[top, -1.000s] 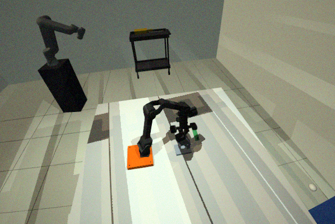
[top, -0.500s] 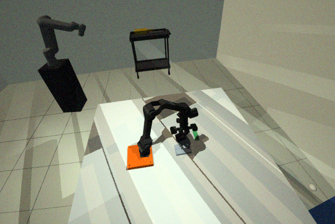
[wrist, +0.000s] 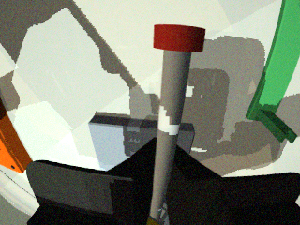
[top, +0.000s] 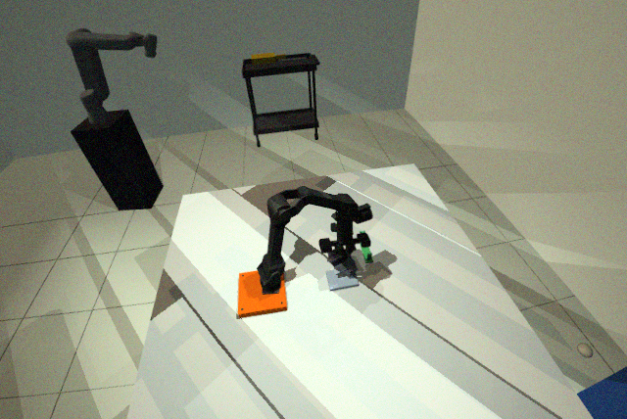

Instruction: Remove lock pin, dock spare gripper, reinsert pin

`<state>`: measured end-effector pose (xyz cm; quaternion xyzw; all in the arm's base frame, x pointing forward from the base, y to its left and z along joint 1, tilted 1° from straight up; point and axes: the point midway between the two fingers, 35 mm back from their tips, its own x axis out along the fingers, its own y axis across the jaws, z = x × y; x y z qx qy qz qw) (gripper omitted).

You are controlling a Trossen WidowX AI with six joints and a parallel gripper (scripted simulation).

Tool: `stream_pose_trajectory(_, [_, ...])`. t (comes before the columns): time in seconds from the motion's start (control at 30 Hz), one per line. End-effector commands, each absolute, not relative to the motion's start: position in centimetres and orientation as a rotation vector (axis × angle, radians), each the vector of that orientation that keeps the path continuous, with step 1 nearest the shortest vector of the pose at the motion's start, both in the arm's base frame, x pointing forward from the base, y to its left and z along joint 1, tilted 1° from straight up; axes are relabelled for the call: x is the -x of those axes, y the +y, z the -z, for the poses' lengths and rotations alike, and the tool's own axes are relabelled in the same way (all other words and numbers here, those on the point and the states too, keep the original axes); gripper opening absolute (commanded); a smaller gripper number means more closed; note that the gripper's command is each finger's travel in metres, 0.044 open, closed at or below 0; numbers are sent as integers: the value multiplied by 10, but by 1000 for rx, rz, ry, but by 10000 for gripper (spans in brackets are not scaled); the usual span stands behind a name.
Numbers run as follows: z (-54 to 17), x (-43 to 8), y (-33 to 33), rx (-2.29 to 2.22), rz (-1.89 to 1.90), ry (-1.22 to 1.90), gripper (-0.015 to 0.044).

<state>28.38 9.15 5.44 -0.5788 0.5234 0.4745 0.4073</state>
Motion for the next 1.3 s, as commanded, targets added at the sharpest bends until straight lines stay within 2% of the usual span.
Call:
stream_pose_trajectory(0.0, [-55,-285,88,1465,-1196,1319,0])
stream_pose_trajectory(0.3, [-55,-285,85,1465,-1197,1320,0])
stream_pose_trajectory(0.57, [-54,-285,86,1457,-1198,1322,200])
stream_pose_trajectory(1.27, [-84,-277,109,1466,-1215,1338,200])
